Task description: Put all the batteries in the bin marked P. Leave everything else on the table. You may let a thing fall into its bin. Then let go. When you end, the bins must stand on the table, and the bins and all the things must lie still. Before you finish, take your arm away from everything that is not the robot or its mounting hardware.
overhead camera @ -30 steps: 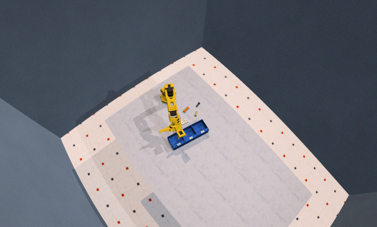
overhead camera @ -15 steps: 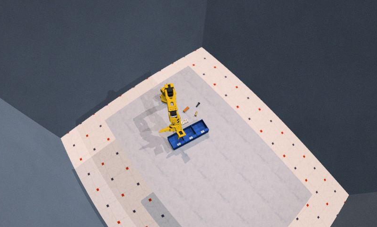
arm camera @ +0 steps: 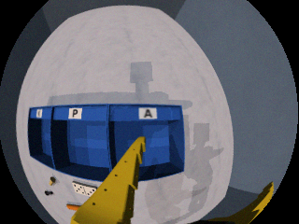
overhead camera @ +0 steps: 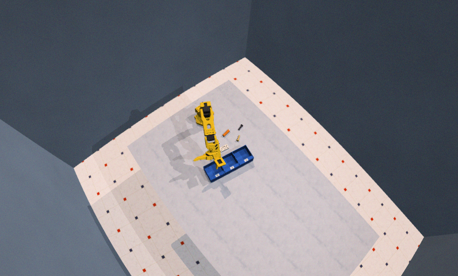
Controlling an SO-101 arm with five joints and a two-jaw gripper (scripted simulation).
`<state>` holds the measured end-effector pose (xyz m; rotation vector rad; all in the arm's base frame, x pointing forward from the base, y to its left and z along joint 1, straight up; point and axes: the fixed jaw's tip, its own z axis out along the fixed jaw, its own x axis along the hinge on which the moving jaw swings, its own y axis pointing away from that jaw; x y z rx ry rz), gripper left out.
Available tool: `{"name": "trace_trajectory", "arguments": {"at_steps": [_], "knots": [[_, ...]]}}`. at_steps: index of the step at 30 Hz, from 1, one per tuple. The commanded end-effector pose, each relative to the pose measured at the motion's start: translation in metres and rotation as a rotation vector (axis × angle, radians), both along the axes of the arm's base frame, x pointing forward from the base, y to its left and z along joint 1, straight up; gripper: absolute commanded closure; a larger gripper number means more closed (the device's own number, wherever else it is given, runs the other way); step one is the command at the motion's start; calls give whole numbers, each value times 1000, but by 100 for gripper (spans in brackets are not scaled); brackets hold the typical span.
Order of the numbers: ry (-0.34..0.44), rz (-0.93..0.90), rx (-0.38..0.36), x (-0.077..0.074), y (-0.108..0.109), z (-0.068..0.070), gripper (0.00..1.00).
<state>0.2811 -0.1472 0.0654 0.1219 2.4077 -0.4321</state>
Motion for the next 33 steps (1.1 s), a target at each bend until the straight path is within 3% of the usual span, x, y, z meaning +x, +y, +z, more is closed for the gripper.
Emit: {"name": "trace_trajectory", "arguments": {"at_steps": [1,13,33], "knots": [[-63,-1,-41,7,-6,17,0],[-59,4,-18,9,1,18,0],[12,34,195,24,69,21,0]]}}
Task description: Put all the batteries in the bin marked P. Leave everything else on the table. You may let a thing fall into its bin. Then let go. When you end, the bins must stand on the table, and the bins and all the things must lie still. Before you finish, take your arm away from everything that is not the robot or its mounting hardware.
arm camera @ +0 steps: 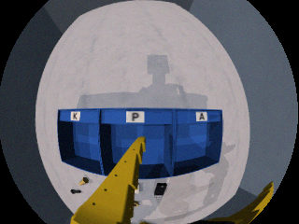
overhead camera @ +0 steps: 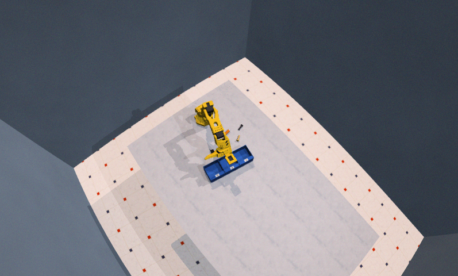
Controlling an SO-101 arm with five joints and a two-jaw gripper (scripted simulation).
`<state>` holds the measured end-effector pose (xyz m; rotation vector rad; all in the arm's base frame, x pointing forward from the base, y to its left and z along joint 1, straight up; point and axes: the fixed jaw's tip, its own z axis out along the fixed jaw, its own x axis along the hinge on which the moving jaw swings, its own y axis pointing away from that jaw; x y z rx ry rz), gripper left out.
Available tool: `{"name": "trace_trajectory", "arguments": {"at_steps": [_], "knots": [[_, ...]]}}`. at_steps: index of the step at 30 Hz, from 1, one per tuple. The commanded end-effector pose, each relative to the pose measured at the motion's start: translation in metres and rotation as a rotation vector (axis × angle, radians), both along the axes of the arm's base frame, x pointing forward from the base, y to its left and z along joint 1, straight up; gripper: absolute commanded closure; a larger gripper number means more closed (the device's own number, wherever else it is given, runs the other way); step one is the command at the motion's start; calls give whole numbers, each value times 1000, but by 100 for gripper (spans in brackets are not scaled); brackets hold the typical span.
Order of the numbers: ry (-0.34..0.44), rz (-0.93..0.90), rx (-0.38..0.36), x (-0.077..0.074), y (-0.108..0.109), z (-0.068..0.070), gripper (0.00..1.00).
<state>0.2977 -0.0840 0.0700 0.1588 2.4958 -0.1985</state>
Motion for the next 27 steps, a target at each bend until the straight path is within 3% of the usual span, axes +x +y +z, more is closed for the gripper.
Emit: {"name": "trace_trajectory", "arguments": {"at_steps": [1,27], "knots": [[-40,1,12,8,7,16,0],[-21,1,31,6,13,15,0]]}}
